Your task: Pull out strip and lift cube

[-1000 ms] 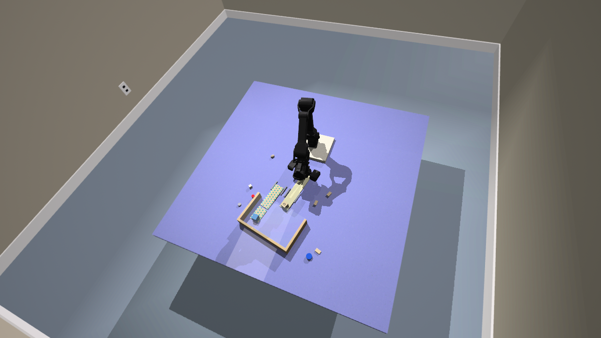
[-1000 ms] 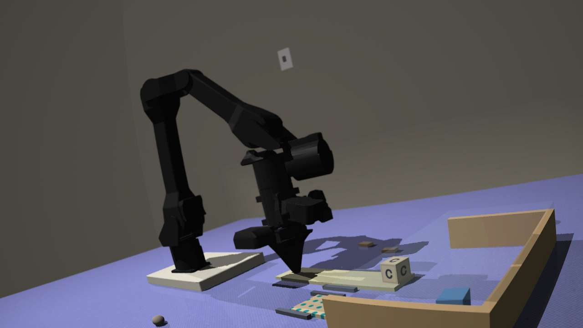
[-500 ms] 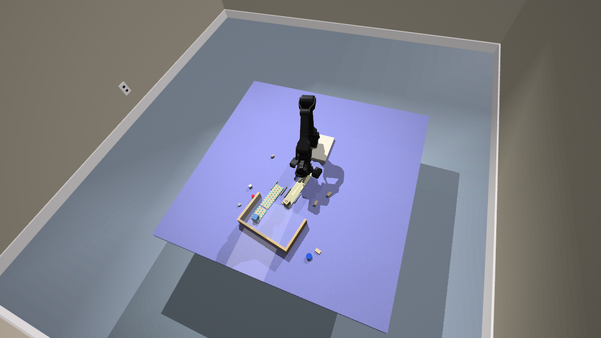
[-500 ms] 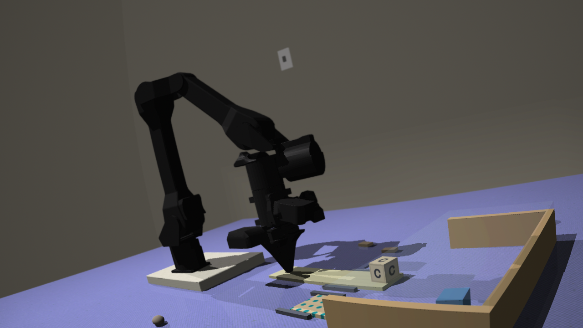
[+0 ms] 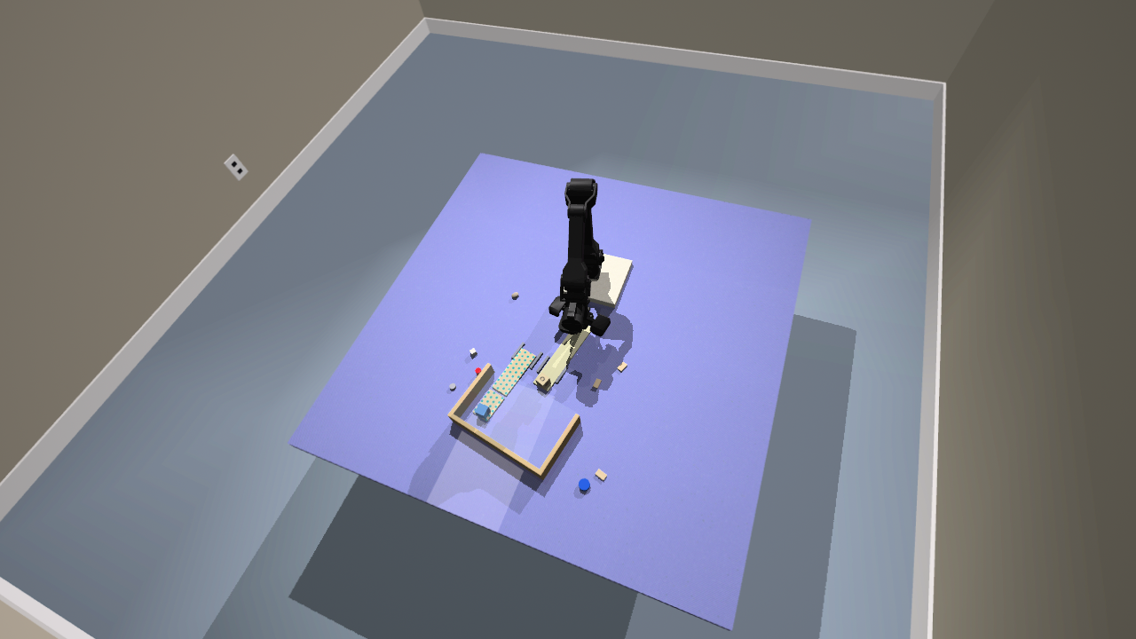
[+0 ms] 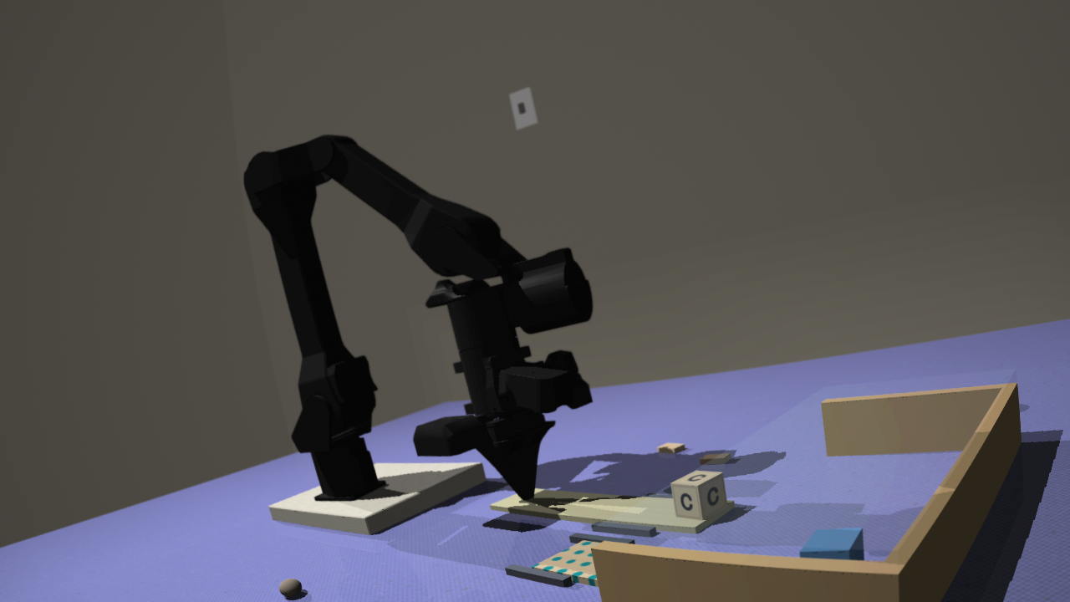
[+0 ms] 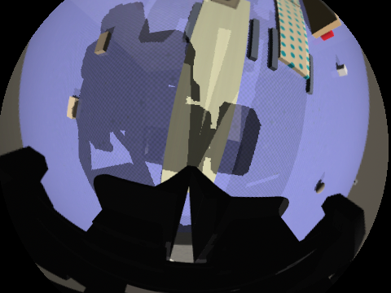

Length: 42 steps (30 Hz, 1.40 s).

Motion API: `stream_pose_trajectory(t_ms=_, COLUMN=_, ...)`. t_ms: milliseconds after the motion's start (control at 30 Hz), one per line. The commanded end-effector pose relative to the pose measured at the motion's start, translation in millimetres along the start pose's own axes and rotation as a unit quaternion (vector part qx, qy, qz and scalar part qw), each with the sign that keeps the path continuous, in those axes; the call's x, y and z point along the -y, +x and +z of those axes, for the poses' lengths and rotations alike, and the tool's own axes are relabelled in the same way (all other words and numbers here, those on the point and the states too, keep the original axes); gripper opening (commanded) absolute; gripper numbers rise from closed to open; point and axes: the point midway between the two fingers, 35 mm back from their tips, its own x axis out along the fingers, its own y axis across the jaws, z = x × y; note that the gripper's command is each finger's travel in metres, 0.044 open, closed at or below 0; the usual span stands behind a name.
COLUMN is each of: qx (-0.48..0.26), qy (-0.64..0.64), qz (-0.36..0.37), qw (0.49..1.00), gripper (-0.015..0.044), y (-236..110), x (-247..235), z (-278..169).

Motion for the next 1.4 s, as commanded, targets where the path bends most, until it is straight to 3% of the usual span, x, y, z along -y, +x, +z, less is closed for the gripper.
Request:
stream_pose_trajectory(t_ms=0, qx=-0.018, qy=0.002, qz=-0.003, qw=1.000, gripper=0.0000, y=5.8, x=2.4, z=-10.2)
stream_pose_trajectory(t_ms=667, qx=-0.018, qy=0.002, qz=-0.003, qw=1.000, gripper=0.0000, y=5.8, x=2.4, z=-10.2)
stream_pose_trajectory(t_ms=833, qx=-0.017, qy=0.002, qz=-0.003, qw=1.000, gripper=0.0000, y=-39.4, x=-0.6, z=2.4)
stream_pose_trajectory(t_ms=1000, qx=-0.018, qy=0.002, qz=-0.003, qw=1.000, gripper=0.0000, y=-41.8, x=-0.5, z=2.4)
stream_pose_trajectory(t_ms=1133, qx=-0.017, qy=0.078, qz=-0.004, qw=0.997, gripper=0.0105, y=-39.6, x=1.3, z=20.9)
stream_pose_trajectory(t_ms=1367, qx=-0.016, qy=0.086, qz=-0.005, qw=0.996, gripper=0.0289, y=-41.2, x=3.7, z=43.9)
